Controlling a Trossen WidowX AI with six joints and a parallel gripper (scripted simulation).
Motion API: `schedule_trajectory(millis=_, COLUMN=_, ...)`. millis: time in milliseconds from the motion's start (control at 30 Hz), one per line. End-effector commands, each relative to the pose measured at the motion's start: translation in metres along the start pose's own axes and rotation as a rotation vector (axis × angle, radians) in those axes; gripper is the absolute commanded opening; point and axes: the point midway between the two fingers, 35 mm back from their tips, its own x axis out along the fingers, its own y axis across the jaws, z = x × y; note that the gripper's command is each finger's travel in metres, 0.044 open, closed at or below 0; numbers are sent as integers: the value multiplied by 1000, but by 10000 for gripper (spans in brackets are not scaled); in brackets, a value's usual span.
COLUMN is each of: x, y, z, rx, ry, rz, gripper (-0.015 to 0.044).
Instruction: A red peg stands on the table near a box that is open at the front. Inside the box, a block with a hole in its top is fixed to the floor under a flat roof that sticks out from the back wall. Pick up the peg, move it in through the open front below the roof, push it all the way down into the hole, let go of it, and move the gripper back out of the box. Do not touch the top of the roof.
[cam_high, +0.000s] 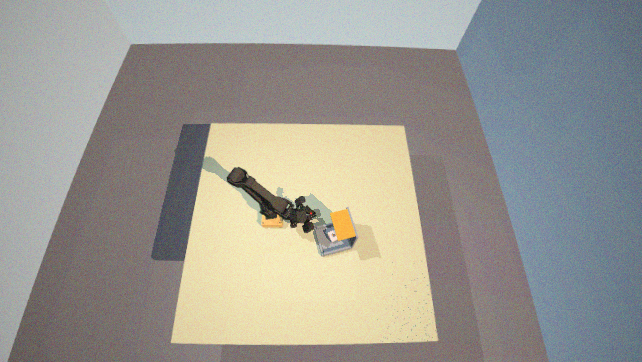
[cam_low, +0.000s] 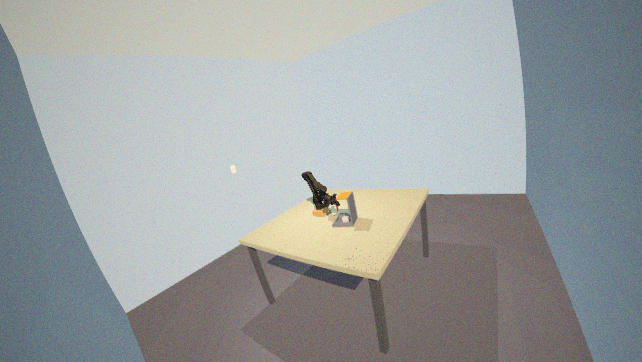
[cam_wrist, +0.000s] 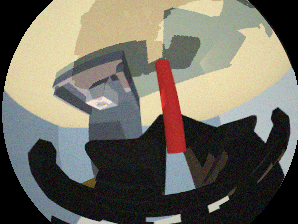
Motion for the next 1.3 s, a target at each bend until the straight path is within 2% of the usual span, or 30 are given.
schedule_trajectory(millis=0, x=-1, y=3, z=-3, rx=-7, ry=2, rz=-4, gripper=0)
schedule_trajectory(millis=1267, x=7, y=54, z=-21, rx=-13, ry=-3, rz=-1, gripper=0)
